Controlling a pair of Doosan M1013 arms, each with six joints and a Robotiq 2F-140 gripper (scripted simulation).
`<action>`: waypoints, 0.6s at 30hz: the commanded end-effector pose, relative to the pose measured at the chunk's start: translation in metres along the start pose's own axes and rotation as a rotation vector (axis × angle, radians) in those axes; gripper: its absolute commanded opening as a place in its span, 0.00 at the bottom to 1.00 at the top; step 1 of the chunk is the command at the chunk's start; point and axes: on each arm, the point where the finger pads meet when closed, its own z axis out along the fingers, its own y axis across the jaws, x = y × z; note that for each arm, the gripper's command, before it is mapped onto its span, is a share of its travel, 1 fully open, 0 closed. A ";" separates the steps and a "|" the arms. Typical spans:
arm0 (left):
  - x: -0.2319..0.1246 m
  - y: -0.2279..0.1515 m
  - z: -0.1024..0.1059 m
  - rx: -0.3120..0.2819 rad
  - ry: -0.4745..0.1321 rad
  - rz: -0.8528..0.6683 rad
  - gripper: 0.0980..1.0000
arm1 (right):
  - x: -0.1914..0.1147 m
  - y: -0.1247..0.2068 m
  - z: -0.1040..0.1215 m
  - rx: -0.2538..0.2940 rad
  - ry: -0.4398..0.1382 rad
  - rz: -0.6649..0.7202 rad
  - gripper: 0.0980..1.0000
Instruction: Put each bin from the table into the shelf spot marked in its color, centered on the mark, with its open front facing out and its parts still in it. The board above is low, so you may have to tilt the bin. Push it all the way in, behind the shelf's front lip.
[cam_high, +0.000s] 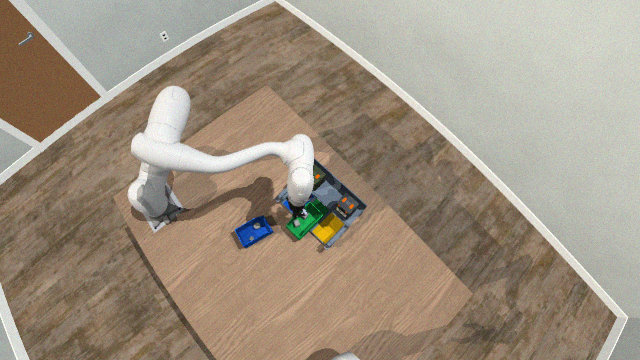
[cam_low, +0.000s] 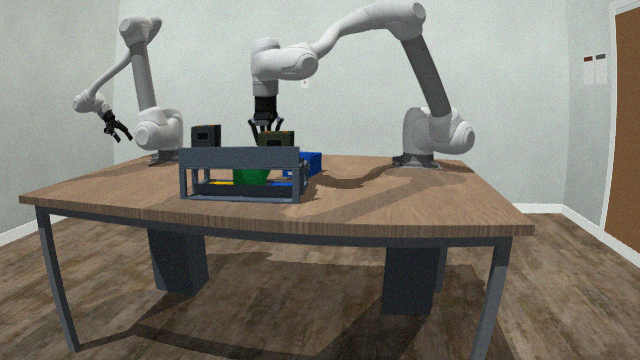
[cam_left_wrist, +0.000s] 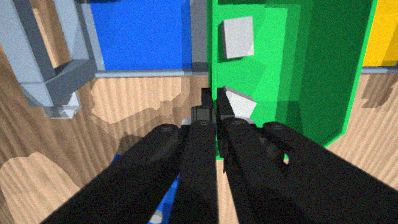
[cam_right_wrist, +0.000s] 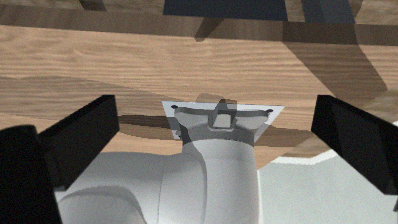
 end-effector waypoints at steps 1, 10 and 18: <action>0.001 0.000 -0.001 -0.001 0.004 0.000 0.00 | 0.000 0.000 0.000 0.000 0.001 0.000 1.00; 0.004 0.000 -0.001 -0.001 0.010 0.000 0.00 | 0.000 0.000 0.000 0.000 0.001 0.000 1.00; 0.005 0.000 -0.001 -0.001 0.011 0.000 0.00 | 0.000 0.000 0.000 0.000 0.001 0.000 1.00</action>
